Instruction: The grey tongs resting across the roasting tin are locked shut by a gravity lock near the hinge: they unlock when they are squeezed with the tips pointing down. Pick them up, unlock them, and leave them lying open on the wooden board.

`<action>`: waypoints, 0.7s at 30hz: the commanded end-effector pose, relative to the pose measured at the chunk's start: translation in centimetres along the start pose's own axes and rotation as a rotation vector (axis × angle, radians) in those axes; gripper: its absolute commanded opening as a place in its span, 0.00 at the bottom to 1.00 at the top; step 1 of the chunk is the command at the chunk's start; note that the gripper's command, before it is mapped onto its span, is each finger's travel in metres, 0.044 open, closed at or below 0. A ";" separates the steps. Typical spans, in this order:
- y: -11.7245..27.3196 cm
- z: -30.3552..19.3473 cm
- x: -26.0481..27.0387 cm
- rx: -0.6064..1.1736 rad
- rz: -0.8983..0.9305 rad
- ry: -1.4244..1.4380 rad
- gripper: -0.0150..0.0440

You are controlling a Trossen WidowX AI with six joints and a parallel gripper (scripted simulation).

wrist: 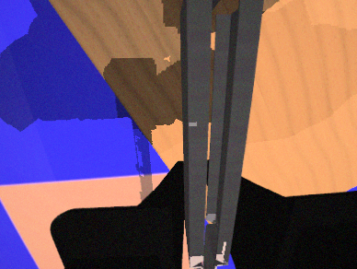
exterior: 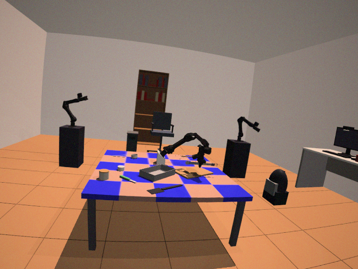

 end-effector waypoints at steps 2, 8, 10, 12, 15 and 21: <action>-0.9 0.2 -0.1 -0.007 0.000 -0.010 0.00; -1.9 0.1 -0.2 -0.010 0.000 -0.011 0.00; -2.2 0.1 -0.3 -0.011 0.000 -0.011 0.00; -2.5 0.1 -0.3 -0.011 0.000 -0.011 0.00; -3.0 0.1 -0.4 -0.013 0.001 -0.012 0.00; -3.4 0.1 -0.5 -0.014 0.001 -0.012 0.00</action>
Point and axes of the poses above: the point midway between the two fingers, 35 mm back from their tips, its own y axis back along the fingers, its own x axis across the jaws, z = x × y, the point moved 7 cm from there along y, back along the fingers
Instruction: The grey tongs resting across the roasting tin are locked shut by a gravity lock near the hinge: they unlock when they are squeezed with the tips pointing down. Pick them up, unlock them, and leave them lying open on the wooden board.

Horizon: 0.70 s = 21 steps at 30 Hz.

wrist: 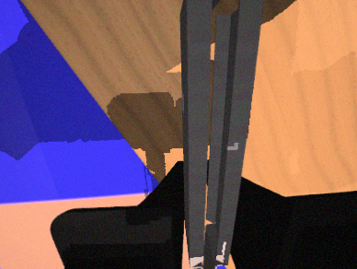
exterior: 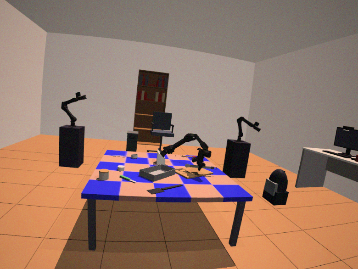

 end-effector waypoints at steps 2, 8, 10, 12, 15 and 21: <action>-0.2 0.2 0.0 -0.004 0.002 -0.010 0.00; -0.1 0.0 0.0 0.000 0.000 -0.001 0.27; -0.1 0.0 0.0 0.000 0.000 -0.001 0.36; -0.1 0.0 0.0 0.000 0.000 -0.001 0.44; -0.1 0.0 0.0 0.000 0.000 -0.001 0.58; -0.1 0.0 0.0 0.000 0.000 -0.001 0.85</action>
Point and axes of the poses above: the point midway between the two fingers, 35 mm back from their tips, its own y axis back along the fingers, its own x axis across the jaws, z = x × y, the point moved 7 cm from there along y, back along the fingers
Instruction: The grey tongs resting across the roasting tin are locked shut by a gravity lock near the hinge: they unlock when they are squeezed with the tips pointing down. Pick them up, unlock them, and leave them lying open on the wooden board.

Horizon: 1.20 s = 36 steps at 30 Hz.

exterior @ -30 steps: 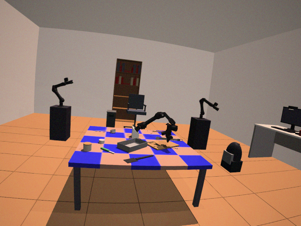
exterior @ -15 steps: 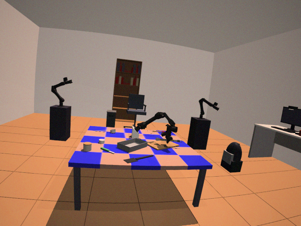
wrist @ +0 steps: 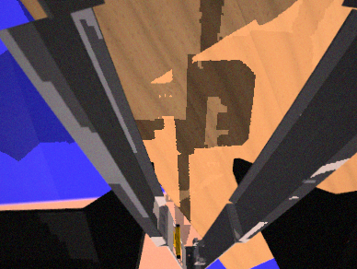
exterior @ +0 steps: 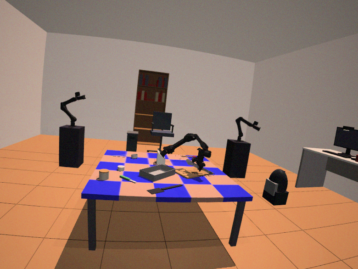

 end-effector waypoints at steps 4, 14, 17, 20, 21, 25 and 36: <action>0.0 0.0 0.0 0.002 -0.001 0.000 1.00; 4.5 -0.8 -5.0 -0.002 0.000 0.003 1.00; 7.4 -0.8 -8.9 -0.005 0.001 0.006 1.00; 10.0 -0.4 -12.9 -0.005 -0.002 -0.007 1.00; 10.7 -0.2 -14.0 -0.006 -0.003 -0.011 1.00; 11.2 0.0 -14.8 -0.006 -0.004 -0.013 1.00; 13.7 -0.2 -15.0 0.006 0.036 -0.063 1.00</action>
Point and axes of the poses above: the point midway between the two fingers, 35 mm back from their tips, its own y axis back along the fingers, its own x axis across the jaws, z = x × y, the point moved 7 cm from there along y, back along the fingers
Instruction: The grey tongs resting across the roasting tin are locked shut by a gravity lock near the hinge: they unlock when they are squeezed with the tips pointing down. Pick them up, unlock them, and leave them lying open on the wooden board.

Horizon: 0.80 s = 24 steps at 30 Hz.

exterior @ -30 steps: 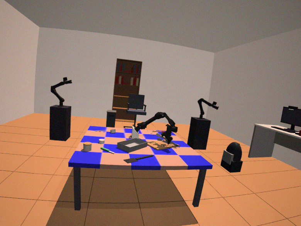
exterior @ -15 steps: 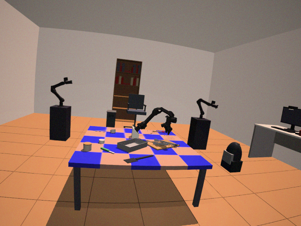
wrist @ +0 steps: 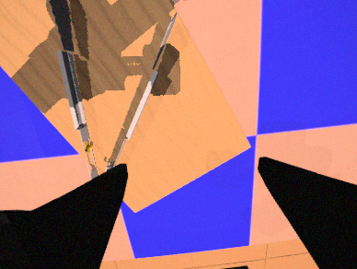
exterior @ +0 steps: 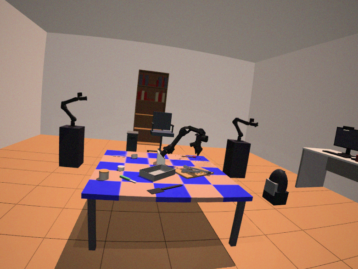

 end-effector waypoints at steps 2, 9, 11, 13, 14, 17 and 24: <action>3.2 -0.3 -0.5 0.023 0.053 -0.056 1.00; 3.3 -0.3 -0.5 0.024 0.056 -0.060 1.00; 3.3 -0.3 -0.5 0.024 0.056 -0.060 1.00; 3.3 -0.3 -0.5 0.024 0.056 -0.060 1.00; 3.3 -0.3 -0.5 0.024 0.056 -0.060 1.00; 3.3 -0.3 -0.5 0.024 0.056 -0.060 1.00; 3.3 -0.3 -0.5 0.024 0.056 -0.060 1.00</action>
Point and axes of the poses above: the point midway between the two fingers, 35 mm back from their tips, its own y axis back along the fingers, its own x axis across the jaws, z = x × y, the point moved 7 cm from there along y, back along the fingers
